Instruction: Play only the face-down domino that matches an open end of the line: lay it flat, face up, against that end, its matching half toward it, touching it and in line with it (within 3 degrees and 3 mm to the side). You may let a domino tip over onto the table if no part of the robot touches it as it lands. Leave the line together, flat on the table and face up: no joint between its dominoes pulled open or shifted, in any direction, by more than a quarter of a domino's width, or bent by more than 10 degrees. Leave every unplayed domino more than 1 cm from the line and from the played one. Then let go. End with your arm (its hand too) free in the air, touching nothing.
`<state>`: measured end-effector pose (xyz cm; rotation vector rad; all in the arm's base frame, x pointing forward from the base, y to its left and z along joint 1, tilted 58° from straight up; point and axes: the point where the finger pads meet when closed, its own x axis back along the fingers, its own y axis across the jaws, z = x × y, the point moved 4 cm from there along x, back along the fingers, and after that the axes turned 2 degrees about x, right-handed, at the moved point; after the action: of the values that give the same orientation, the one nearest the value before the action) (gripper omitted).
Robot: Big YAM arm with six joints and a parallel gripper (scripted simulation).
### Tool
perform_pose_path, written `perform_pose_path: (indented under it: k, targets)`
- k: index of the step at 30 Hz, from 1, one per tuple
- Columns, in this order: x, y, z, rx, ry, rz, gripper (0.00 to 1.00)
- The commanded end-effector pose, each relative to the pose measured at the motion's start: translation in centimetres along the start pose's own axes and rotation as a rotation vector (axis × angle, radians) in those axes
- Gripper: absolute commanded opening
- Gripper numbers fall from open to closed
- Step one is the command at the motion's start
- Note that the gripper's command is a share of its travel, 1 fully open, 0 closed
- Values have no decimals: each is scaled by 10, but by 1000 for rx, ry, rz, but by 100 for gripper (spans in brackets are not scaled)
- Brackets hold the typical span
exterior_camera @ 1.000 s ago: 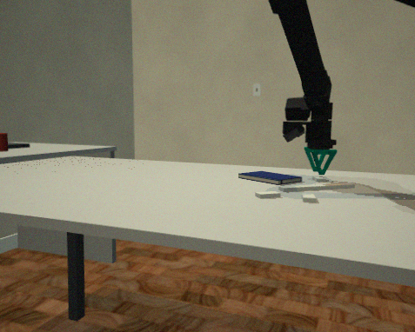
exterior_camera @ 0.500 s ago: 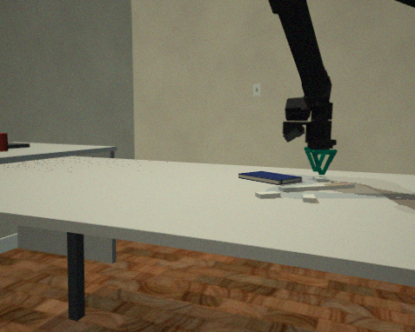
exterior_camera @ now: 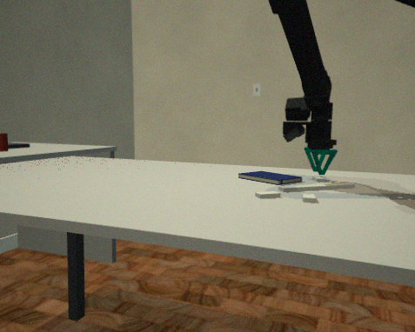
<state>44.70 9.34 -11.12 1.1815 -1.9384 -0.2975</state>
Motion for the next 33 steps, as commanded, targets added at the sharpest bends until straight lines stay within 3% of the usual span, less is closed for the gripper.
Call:
perform_pose_path:
  k: [1,11,12,21,28,29,33]
  targets:
    - [-8,5,8,7,18,-12,70]
    - [-13,7,12,11,28,-19,70]
    - [1,0,0,5,-1,2,70]
    - [-13,8,12,10,29,-19,70]
    - [-13,8,12,10,29,-19,70]
    - [1,0,0,7,-1,2,70]
    - [-5,3,6,7,13,-8,70]
